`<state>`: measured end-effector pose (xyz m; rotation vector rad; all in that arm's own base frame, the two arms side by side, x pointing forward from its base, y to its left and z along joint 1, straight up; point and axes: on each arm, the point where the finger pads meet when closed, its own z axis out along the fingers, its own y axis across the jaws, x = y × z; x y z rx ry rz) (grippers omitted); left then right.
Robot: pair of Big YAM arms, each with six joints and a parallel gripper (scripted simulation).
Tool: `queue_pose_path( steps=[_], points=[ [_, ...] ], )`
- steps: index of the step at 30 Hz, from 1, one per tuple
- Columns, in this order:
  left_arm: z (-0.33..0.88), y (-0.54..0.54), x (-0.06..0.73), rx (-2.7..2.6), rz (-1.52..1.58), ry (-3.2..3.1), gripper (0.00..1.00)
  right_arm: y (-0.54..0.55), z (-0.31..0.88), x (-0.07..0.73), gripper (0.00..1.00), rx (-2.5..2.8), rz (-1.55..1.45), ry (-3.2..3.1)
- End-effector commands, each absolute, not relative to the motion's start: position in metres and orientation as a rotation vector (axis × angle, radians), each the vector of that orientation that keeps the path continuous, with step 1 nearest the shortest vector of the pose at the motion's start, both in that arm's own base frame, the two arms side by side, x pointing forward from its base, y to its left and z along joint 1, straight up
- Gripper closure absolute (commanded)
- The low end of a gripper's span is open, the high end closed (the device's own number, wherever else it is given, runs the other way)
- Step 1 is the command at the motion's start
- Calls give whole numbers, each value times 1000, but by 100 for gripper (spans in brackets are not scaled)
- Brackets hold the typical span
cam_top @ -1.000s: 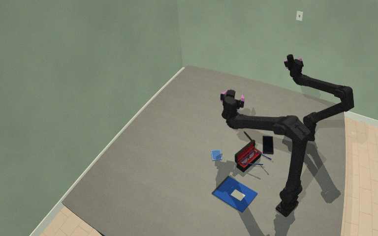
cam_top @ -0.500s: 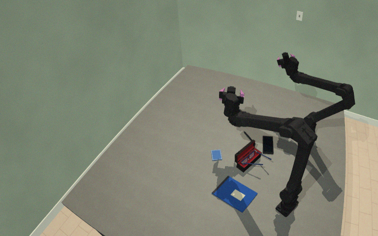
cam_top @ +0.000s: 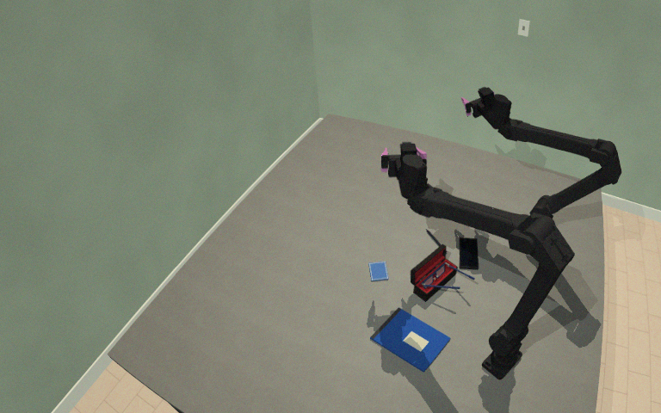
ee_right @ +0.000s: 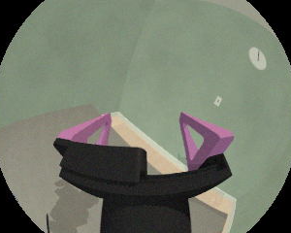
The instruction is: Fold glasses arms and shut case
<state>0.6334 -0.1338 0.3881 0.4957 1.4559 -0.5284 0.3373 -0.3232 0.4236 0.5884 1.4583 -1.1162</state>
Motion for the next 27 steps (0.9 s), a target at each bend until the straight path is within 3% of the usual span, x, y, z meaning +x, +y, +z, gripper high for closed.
queue_pose_path(
  steps=[1,27],
  points=[
    [424,-118,620,471,-467,1438,0,-306,470,372,0,562,-995,1390],
    [485,-32,551,137,-128,1540,0,-94,517,508,0,168,-258,1480]
  ],
)
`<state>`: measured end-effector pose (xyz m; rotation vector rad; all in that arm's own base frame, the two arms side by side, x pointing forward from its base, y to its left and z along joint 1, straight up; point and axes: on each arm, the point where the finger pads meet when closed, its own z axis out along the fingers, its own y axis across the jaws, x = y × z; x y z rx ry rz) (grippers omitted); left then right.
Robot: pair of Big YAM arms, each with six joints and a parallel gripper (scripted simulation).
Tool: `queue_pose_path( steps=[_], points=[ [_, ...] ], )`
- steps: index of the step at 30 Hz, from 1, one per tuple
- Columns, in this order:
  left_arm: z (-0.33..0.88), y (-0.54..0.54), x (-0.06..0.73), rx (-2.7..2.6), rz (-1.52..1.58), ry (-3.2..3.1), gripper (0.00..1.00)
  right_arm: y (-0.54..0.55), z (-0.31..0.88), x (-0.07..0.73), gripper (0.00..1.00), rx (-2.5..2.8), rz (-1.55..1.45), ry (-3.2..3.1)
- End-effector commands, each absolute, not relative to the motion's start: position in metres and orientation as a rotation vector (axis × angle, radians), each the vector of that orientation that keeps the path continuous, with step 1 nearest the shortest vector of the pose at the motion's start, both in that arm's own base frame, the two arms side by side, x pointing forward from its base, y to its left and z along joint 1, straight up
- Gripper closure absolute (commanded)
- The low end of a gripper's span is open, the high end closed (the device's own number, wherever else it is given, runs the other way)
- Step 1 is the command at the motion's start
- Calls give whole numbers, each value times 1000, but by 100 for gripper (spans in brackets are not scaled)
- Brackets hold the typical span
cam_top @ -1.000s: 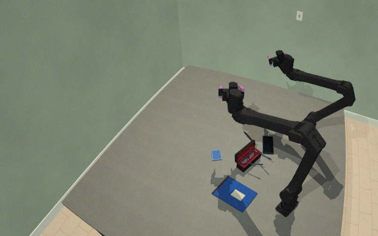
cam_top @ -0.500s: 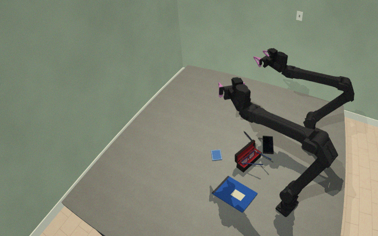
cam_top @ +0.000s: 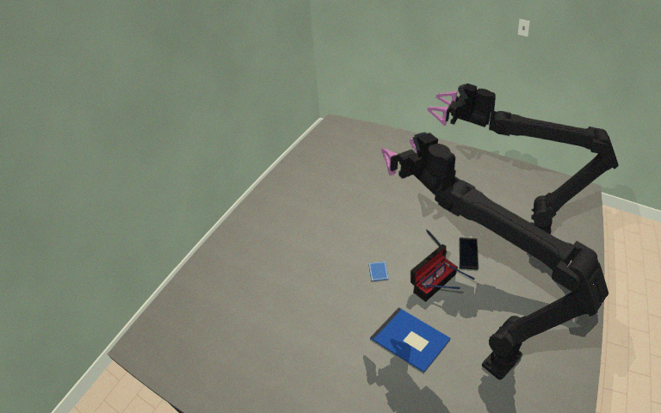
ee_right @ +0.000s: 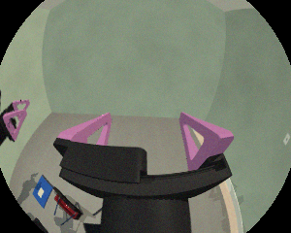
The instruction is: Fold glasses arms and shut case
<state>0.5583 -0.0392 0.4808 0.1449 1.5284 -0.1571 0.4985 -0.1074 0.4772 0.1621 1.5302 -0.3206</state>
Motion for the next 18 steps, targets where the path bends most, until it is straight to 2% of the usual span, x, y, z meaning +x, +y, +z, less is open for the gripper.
queue_pose_path(
  steps=[1,10,18],
  points=[
    [489,-28,546,122,-111,1540,0,-83,519,511,0,151,-225,1484],
    [500,-1,518,23,-4,1560,0,-11,531,523,0,37,-17,1508],
    [480,3,527,-1,13,1606,0,-8,533,523,0,20,-3,1513]
  ],
)
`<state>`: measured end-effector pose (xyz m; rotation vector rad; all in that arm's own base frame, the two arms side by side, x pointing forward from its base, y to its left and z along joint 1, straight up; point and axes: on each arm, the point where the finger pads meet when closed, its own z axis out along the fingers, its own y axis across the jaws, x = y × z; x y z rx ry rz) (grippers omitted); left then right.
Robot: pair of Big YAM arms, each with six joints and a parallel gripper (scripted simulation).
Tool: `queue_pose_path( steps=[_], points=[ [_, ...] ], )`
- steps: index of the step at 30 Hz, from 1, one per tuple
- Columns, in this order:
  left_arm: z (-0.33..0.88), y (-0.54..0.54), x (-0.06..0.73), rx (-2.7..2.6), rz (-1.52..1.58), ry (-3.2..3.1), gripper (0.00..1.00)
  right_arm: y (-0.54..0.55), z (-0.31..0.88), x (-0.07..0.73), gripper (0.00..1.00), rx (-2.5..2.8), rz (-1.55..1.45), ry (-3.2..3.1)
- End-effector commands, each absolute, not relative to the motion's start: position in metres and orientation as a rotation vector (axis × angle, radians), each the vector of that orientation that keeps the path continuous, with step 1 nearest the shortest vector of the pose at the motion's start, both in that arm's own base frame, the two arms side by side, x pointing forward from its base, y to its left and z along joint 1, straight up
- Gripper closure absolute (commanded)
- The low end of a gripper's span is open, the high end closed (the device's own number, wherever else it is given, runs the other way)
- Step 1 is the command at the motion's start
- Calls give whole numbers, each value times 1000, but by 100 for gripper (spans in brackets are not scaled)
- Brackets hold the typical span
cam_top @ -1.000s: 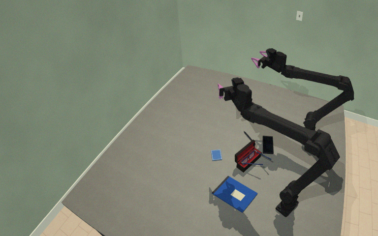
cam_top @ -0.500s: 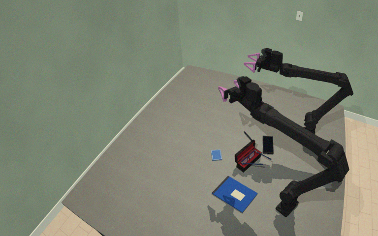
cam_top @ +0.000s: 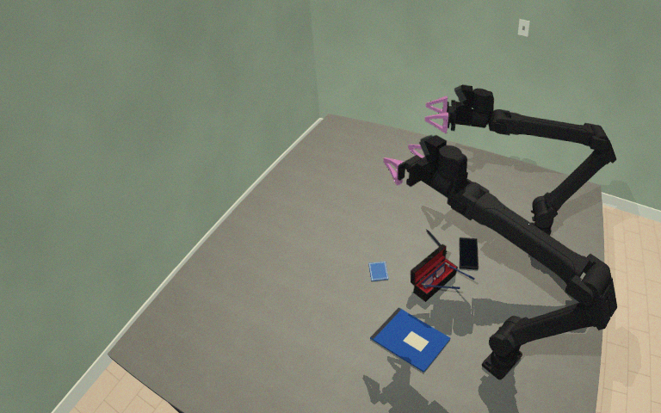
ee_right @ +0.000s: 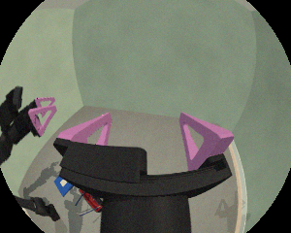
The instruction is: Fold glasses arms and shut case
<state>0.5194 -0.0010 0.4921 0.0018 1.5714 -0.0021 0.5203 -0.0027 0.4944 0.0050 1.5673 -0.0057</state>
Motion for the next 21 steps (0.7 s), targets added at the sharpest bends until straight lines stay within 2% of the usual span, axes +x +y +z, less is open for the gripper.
queue_pose_path(
  steps=[1,2,4,5,21],
  points=[
    [494,4,526,-5,9,1575,0,-5,535,523,0,-2,-20,1508],
    [539,4,510,-6,8,1484,0,6,537,523,0,-21,-2,1500],
    [540,4,510,-6,8,1483,0,5,537,523,0,-20,-3,1500],
    [540,4,510,-6,9,1481,0,6,537,522,4,-20,-2,1501],
    [522,1,524,0,7,1514,0,-3,503,516,4,11,5,1553]
  ],
)
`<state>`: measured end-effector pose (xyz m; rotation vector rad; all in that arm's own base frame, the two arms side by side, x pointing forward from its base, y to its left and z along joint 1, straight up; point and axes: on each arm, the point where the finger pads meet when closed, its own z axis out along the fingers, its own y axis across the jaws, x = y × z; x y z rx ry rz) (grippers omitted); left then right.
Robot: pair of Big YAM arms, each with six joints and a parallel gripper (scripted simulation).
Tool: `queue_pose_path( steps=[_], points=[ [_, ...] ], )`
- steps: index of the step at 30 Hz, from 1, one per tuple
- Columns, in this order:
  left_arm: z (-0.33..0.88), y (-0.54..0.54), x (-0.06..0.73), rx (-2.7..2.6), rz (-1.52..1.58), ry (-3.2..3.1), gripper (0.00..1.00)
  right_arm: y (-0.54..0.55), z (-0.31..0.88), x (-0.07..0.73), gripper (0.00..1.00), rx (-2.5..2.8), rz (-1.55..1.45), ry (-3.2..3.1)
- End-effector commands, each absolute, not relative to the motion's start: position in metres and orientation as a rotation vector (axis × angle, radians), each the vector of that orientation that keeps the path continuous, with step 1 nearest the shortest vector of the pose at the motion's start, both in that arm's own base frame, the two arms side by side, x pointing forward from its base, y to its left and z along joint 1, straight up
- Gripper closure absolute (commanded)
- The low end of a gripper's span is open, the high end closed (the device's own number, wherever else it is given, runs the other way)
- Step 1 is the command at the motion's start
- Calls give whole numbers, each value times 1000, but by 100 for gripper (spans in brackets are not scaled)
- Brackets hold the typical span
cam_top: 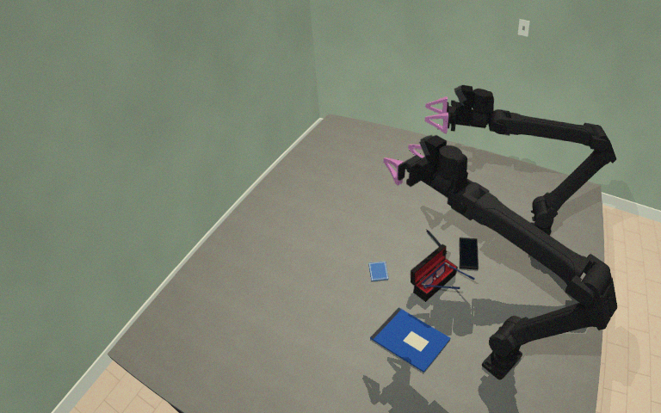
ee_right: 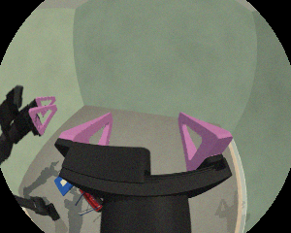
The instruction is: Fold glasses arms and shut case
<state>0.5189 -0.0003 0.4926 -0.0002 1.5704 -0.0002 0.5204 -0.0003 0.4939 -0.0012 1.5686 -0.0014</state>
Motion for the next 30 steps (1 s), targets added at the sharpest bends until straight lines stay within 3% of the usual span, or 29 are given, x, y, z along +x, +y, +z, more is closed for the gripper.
queue_pose_path(
  steps=[1,11,30],
  points=[
    [522,1,524,0,7,1514,0,10,470,527,4,-34,4,1619],
    [522,1,524,0,7,1514,0,41,441,531,4,-185,5,1675],
    [522,1,524,0,7,1514,0,127,253,494,4,-595,135,1974]
  ],
)
